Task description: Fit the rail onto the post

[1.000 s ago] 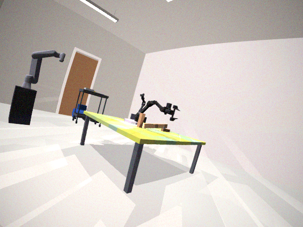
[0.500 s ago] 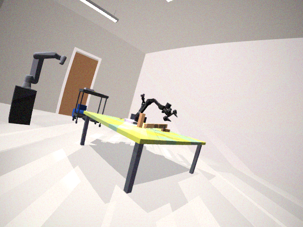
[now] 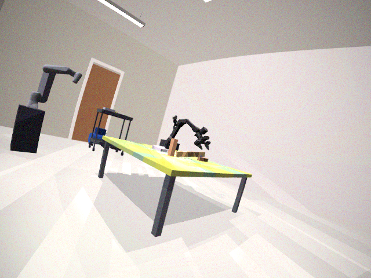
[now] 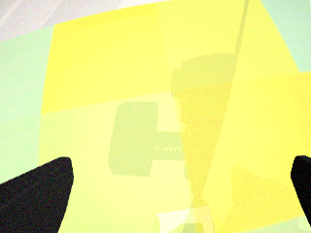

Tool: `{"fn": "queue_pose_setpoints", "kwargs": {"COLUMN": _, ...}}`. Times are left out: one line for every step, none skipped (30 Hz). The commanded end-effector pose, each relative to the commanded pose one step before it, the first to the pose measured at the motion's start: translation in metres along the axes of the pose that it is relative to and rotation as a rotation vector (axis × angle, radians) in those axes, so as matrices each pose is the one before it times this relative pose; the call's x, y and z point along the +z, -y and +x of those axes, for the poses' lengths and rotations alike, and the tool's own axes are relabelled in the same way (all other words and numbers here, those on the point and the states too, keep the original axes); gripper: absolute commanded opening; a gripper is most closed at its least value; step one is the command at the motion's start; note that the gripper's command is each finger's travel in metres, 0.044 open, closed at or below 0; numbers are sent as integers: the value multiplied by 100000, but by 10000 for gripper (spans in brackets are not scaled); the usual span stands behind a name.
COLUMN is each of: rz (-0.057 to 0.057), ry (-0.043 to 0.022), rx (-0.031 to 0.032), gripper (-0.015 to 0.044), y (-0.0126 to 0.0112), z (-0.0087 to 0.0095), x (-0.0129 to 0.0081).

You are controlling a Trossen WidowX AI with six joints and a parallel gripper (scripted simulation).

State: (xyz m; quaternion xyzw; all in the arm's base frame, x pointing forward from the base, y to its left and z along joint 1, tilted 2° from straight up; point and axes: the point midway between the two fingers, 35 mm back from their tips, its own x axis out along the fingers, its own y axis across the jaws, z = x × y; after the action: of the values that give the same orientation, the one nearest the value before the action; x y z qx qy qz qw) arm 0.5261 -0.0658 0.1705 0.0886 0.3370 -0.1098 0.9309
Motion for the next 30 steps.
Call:
{"fn": "queue_pose_setpoints", "kwargs": {"rz": -52751, "ry": -26962, "rx": 4564, "gripper": 440, "y": 888, "z": -3011, "x": -7257}}
{"fn": "queue_pose_setpoints", "kwargs": {"rz": -4727, "ry": -2030, "rx": 862, "gripper": 440, "y": -231, "z": -181, "x": -595}}
{"fn": "queue_pose_setpoints", "kwargs": {"rz": -4726, "ry": -1989, "rx": 953, "gripper": 440, "y": -261, "z": -176, "x": -589}}
{"fn": "queue_pose_setpoints", "kwargs": {"rz": -4745, "ry": -1952, "rx": 1048, "gripper": 440, "y": -291, "z": -171, "x": -584}}
{"fn": "queue_pose_setpoints", "kwargs": {"rz": -4720, "ry": -1893, "rx": 1130, "gripper": 440, "y": -318, "z": -165, "x": -572}}
{"fn": "queue_pose_setpoints", "kwargs": {"rz": -4722, "ry": -1841, "rx": 1216, "gripper": 440, "y": -347, "z": -160, "x": -561}}
{"fn": "queue_pose_setpoints", "kwargs": {"rz": -4772, "ry": -1803, "rx": 1313, "gripper": 440, "y": -379, "z": -156, "x": -555}}
{"fn": "queue_pose_setpoints", "kwargs": {"rz": -4772, "ry": -1741, "rx": 1395, "gripper": 440, "y": -407, "z": -150, "x": -540}}
{"fn": "queue_pose_setpoints", "kwargs": {"rz": -4732, "ry": -1662, "rx": 1462, "gripper": 440, "y": -431, "z": -143, "x": -520}}
{"fn": "queue_pose_setpoints", "kwargs": {"rz": -4761, "ry": -1604, "rx": 1546, "gripper": 440, "y": -460, "z": -137, "x": -506}}
{"fn": "queue_pose_setpoints", "kwargs": {"rz": -4809, "ry": -1547, "rx": 1636, "gripper": 440, "y": -491, "z": -132, "x": -492}}
{"fn": "queue_pose_setpoints", "kwargs": {"rz": -4808, "ry": -1470, "rx": 1706, "gripper": 440, "y": -517, "z": -126, "x": -472}}
{"fn": "queue_pose_setpoints", "kwargs": {"rz": -4797, "ry": -1386, "rx": 1769, "gripper": 440, "y": -540, "z": -119, "x": -448}}
{"fn": "queue_pose_setpoints", "kwargs": {"rz": -4827, "ry": -1310, "rx": 1845, "gripper": 440, "y": -570, "z": -114, "x": -426}}
{"fn": "queue_pose_setpoints", "kwargs": {"rz": -4854, "ry": -1230, "rx": 1916, "gripper": 440, "y": -595, "z": -107, "x": -404}}
{"fn": "queue_pose_setpoints", "kwargs": {"rz": -4854, "ry": -1139, "rx": 1971, "gripper": 440, "y": -616, "z": -100, "x": -377}}
{"fn": "queue_pose_setpoints", "kwargs": {"rz": -4862, "ry": -1048, "rx": 2027, "gripper": 440, "y": -637, "z": -93, "x": -350}}
{"fn": "queue_pose_setpoints", "kwargs": {"rz": -4861, "ry": -952, "rx": 2074, "gripper": 440, "y": -656, "z": -85, "x": -320}}
{"fn": "queue_pose_setpoints", "kwargs": {"rz": -4850, "ry": -853, "rx": 2112, "gripper": 440, "y": -671, "z": -78, "x": -290}}
{"fn": "queue_pose_setpoints", "kwargs": {"rz": -4897, "ry": -760, "rx": 2172, "gripper": 440, "y": -693, "z": -71, "x": -261}}
{"fn": "queue_pose_setpoints", "kwargs": {"rz": -4900, "ry": -658, "rx": 2207, "gripper": 440, "y": -707, "z": -63, "x": -229}}
{"fn": "queue_pose_setpoints", "kwargs": {"rz": -4929, "ry": -556, "rx": 2250, "gripper": 440, "y": -723, "z": -56, "x": -197}}
{"fn": "queue_pose_setpoints", "kwargs": {"rz": -4915, "ry": -448, "rx": 2268, "gripper": 440, "y": -731, "z": -48, "x": -162}}
{"fn": "queue_pose_setpoints", "kwargs": {"rz": -4227, "ry": -278, "rx": 1978, "gripper": 440, "y": -751, "z": -37, "x": 0}}
{"fn": "queue_pose_setpoints", "kwargs": {"rz": -3559, "ry": -185, "rx": 1672, "gripper": 440, "y": -633, "z": -23, "x": 21}}
{"fn": "queue_pose_setpoints", "kwargs": {"rz": -1446, "ry": -62, "rx": 680, "gripper": 440, "y": -257, "z": -6, "x": 16}}
{"fn": "queue_pose_setpoints", "kwargs": {"rz": -179, "ry": -7, "rx": 84, "gripper": 440, "y": -32, "z": -1, "x": 2}}
{"fn": "queue_pose_setpoints", "kwargs": {"rz": 0, "ry": 0, "rx": 0, "gripper": 440, "y": 0, "z": 0, "x": 0}}
{"fn": "queue_pose_setpoints", "kwargs": {"rz": 0, "ry": 0, "rx": 0, "gripper": 440, "y": 0, "z": 0, "x": 0}}
{"fn": "queue_pose_setpoints", "kwargs": {"rz": 0, "ry": 0, "rx": 0, "gripper": 440, "y": 0, "z": 0, "x": 0}}
